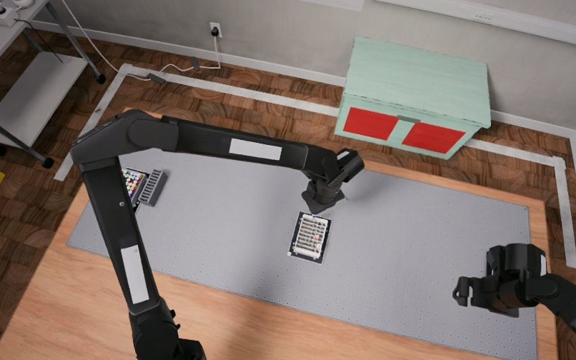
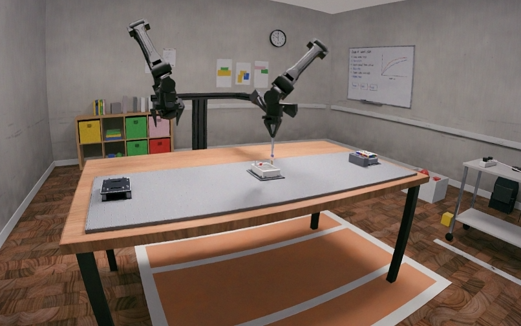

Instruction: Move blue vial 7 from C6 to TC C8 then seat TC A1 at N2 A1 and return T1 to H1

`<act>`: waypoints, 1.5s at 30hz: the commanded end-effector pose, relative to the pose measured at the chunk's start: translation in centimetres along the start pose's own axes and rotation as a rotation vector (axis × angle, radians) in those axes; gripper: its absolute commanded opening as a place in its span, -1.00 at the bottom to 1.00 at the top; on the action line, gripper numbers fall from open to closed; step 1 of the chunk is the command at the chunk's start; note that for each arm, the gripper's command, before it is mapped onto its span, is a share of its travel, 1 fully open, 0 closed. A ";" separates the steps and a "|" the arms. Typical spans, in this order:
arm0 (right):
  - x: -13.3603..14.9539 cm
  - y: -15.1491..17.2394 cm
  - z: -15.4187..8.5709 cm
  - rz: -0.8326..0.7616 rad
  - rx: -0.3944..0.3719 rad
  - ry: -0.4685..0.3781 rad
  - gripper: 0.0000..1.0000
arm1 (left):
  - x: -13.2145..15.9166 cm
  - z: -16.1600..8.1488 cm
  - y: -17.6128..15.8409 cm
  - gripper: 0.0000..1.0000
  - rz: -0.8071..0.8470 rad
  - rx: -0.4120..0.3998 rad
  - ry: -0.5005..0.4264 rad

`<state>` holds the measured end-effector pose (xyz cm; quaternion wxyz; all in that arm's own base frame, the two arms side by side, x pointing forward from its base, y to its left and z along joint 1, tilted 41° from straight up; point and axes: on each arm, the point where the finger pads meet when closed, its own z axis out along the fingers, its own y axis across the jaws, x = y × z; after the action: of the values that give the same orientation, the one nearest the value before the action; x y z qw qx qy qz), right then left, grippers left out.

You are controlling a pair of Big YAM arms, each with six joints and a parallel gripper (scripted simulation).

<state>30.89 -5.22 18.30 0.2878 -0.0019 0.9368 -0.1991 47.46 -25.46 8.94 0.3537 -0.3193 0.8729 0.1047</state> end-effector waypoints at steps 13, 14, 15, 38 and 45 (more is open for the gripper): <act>-1.0 -0.3 -0.5 0.014 0.000 -0.022 1.00 | -0.3 1.9 0.2 -0.82 -0.004 -0.021 0.001; -1.0 -0.3 -0.5 0.014 0.000 -0.022 1.00 | -0.1 2.0 0.3 -0.82 0.000 -0.023 0.003; -1.0 -0.3 -0.5 0.014 0.000 -0.022 1.00 | 0.0 2.1 0.3 -0.82 0.003 -0.025 0.005; -1.0 -0.3 -0.5 0.014 0.000 -0.022 1.00 | -0.3 2.4 0.3 -0.82 0.003 -0.026 0.003; -1.0 -0.3 -0.5 0.014 0.000 -0.022 1.00 | -0.3 2.7 0.4 -0.82 0.002 -0.029 0.005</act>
<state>30.89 -5.22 18.30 0.2878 -0.0019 0.9368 -0.1991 47.89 -25.20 8.46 0.3523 -0.3166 0.8742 0.1067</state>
